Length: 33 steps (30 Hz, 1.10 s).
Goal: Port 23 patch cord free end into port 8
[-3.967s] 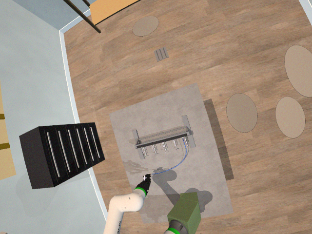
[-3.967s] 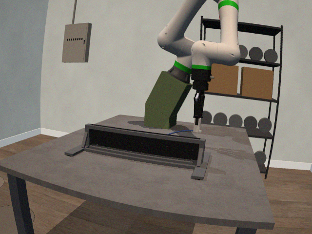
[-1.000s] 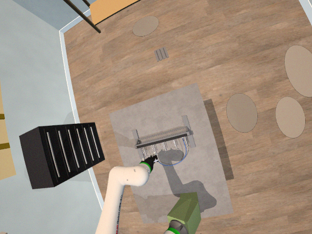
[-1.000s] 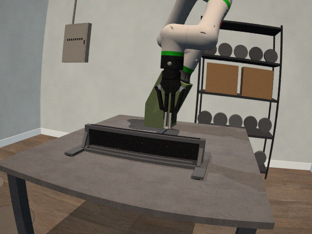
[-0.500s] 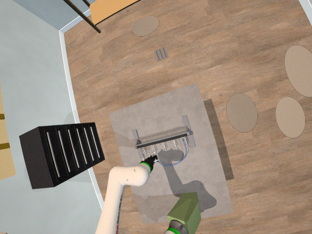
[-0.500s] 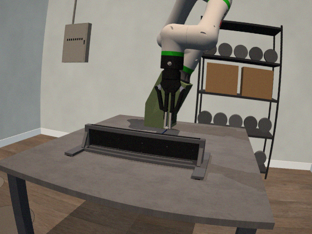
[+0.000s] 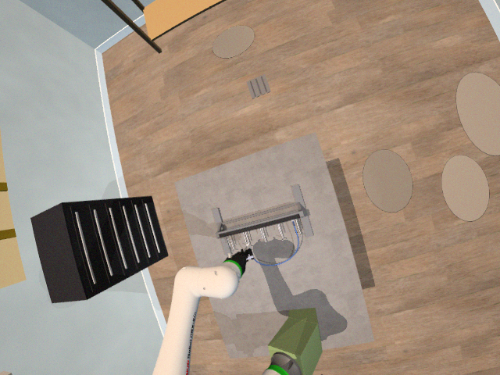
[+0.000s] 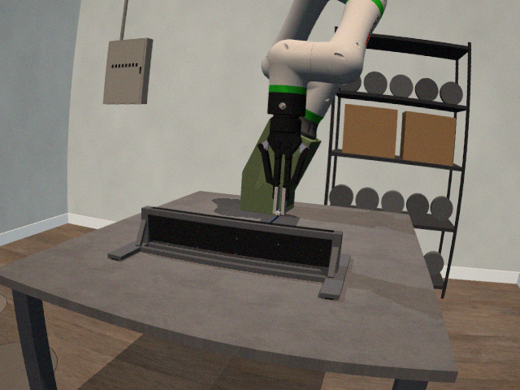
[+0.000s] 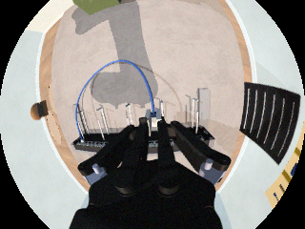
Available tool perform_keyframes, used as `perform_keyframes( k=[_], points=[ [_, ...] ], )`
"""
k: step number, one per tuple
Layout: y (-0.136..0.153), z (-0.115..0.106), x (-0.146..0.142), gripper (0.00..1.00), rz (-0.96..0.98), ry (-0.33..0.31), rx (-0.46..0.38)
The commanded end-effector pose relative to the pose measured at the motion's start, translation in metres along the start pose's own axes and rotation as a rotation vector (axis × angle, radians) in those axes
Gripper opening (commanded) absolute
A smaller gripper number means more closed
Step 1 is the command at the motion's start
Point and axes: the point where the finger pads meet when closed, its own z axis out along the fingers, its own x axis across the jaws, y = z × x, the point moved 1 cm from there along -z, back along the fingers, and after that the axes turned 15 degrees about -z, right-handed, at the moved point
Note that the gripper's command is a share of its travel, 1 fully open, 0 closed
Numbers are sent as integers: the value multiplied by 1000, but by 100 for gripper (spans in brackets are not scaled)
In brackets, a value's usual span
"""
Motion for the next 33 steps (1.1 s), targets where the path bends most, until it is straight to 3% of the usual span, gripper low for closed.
perform_keyframes(
  k=[1, 33],
  points=[
    [0, 0, 0, 0, 0, 0, 0],
    [17, 16, -4, 0, -1, 0, 1]
  ],
)
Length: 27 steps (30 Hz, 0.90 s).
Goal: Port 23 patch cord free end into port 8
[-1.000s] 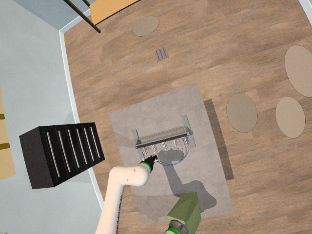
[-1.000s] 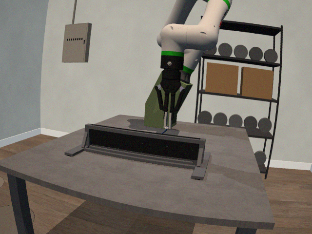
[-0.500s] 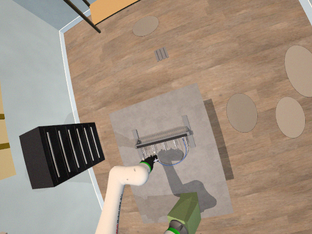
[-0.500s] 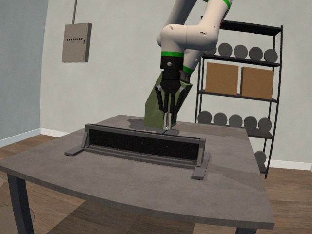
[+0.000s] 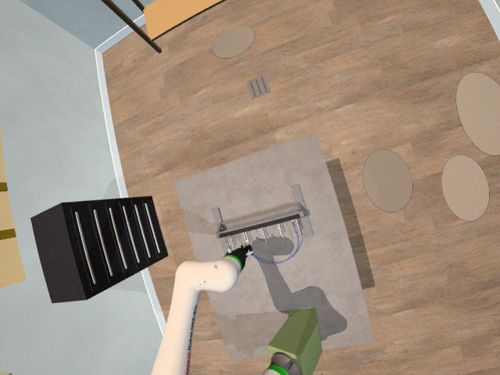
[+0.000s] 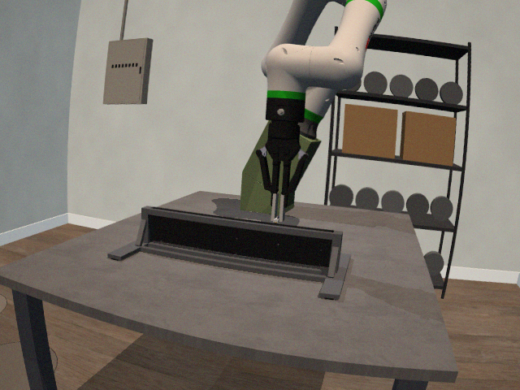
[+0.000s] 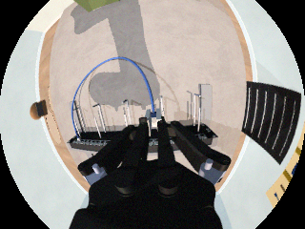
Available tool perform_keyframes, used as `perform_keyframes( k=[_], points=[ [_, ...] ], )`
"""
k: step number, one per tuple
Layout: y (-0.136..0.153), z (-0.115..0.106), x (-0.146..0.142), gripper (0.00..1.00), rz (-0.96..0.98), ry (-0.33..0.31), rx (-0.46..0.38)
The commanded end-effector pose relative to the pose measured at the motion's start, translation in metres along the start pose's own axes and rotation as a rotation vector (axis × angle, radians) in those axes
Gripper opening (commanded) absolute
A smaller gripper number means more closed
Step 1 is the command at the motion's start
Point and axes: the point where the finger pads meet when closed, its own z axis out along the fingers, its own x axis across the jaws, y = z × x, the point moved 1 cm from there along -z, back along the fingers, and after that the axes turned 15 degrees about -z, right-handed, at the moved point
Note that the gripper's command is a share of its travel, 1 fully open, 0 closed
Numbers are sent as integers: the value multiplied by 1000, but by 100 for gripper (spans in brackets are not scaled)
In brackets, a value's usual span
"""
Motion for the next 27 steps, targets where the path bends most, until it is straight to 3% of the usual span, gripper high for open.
perform_keyframes(
  k=[1, 27],
  points=[
    [4, 3, -1, 0, 0, 0, 0],
    [16, 15, -4, 0, 0, 0, 0]
  ],
)
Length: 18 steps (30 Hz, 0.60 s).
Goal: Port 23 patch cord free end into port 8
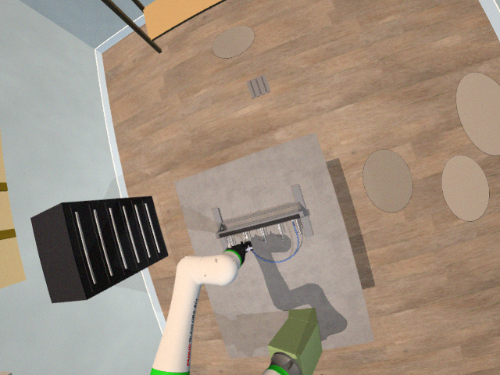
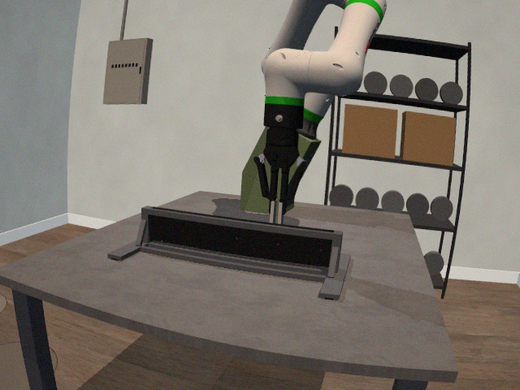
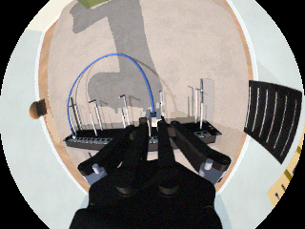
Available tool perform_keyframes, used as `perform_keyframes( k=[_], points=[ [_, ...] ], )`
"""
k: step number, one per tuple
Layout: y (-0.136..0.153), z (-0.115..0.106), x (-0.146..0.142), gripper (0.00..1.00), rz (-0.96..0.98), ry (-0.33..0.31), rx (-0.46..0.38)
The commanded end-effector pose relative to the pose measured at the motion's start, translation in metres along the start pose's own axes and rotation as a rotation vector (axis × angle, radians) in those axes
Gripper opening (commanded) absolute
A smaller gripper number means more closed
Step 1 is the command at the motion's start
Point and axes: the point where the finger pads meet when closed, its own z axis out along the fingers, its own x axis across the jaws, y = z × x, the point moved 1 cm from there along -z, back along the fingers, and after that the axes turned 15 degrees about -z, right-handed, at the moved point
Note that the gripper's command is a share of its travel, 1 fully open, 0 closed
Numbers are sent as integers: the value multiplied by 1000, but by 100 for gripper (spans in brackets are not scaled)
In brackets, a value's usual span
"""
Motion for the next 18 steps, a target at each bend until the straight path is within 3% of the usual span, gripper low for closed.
perform_keyframes(
  k=[1, 18],
  points=[
    [0, 0, 0, 0, 0, 0, 0],
    [7, 0, -2, 0, 0, -1, -2]
  ],
)
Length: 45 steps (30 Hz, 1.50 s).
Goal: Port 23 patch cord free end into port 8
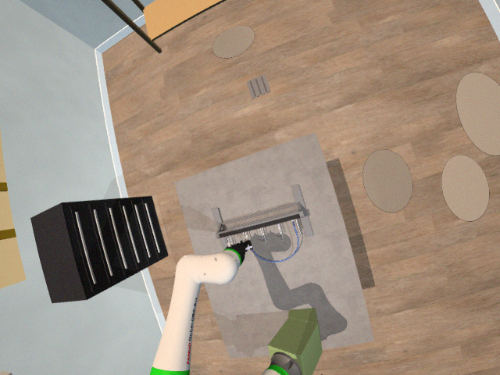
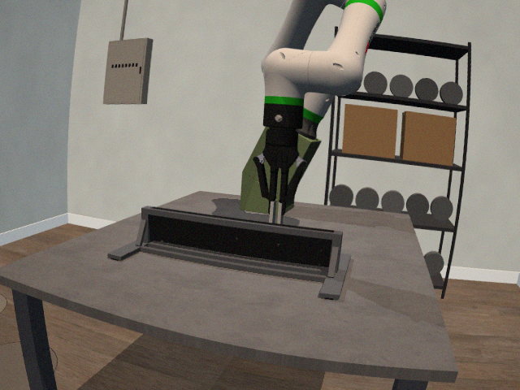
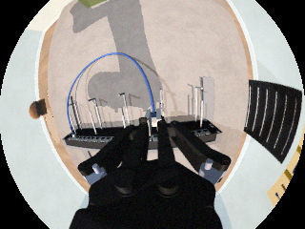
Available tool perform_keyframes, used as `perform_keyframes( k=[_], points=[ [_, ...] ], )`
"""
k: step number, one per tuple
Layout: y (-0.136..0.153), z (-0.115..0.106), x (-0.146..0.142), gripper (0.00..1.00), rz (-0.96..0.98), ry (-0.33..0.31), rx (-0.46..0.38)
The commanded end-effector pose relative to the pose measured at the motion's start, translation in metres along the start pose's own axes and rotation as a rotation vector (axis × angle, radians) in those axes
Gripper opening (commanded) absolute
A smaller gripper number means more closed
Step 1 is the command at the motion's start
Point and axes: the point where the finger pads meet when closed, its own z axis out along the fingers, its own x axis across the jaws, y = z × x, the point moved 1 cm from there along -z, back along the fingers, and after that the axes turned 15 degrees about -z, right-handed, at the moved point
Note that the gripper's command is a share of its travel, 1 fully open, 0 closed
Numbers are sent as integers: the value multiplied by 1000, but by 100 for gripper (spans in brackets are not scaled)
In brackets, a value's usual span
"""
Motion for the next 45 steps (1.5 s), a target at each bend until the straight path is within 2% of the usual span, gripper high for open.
perform_keyframes(
  k=[1, 16, 45],
  points=[
    [4, 0, -1, 0, 0, 0, 0],
    [19, 0, -5, 0, 0, 0, 0],
    [22, 0, -6, 0, 0, 0, 0]
  ],
)
